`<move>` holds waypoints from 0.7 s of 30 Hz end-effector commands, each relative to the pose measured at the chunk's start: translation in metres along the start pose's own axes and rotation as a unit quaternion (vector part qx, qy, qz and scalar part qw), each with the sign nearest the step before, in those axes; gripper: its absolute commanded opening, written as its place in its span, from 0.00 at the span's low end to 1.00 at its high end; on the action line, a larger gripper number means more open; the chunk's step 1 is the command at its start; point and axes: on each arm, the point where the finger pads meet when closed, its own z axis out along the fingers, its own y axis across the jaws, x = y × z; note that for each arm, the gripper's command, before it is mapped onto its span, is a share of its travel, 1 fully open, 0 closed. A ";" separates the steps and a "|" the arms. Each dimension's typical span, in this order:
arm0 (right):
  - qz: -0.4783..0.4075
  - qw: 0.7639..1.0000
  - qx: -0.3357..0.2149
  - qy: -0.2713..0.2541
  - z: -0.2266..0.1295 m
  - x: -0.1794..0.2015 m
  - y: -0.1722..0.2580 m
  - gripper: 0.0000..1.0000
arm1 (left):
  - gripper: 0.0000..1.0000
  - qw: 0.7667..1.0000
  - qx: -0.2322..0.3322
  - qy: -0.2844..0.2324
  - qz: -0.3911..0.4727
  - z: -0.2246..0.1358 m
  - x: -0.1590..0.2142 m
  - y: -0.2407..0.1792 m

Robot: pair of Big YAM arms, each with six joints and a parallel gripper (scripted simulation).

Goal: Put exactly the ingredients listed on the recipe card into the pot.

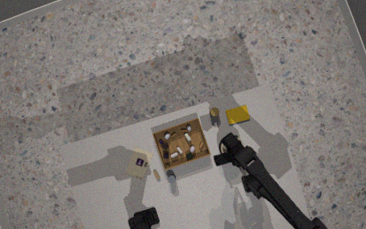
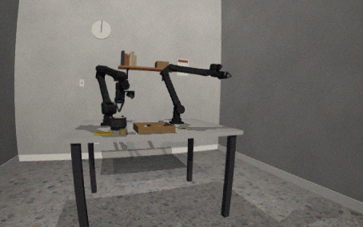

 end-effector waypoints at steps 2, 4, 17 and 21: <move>-0.001 1.000 0.026 -0.013 -0.020 -0.012 -0.020 0.00 | 1.00 1.000 -0.009 -0.028 -0.009 -0.009 -0.025 0.009; -0.001 1.000 0.028 -0.014 -0.022 -0.013 -0.021 0.00 | 1.00 1.000 -0.009 -0.028 -0.009 -0.009 -0.025 0.009; -0.001 1.000 0.026 -0.013 -0.020 -0.013 -0.021 0.00 | 1.00 1.000 -0.009 -0.028 -0.009 -0.009 -0.025 0.009; -0.001 1.000 0.003 -0.004 0.006 -0.007 -0.005 0.00 | 1.00 1.000 -0.009 -0.028 -0.009 -0.009 -0.025 0.009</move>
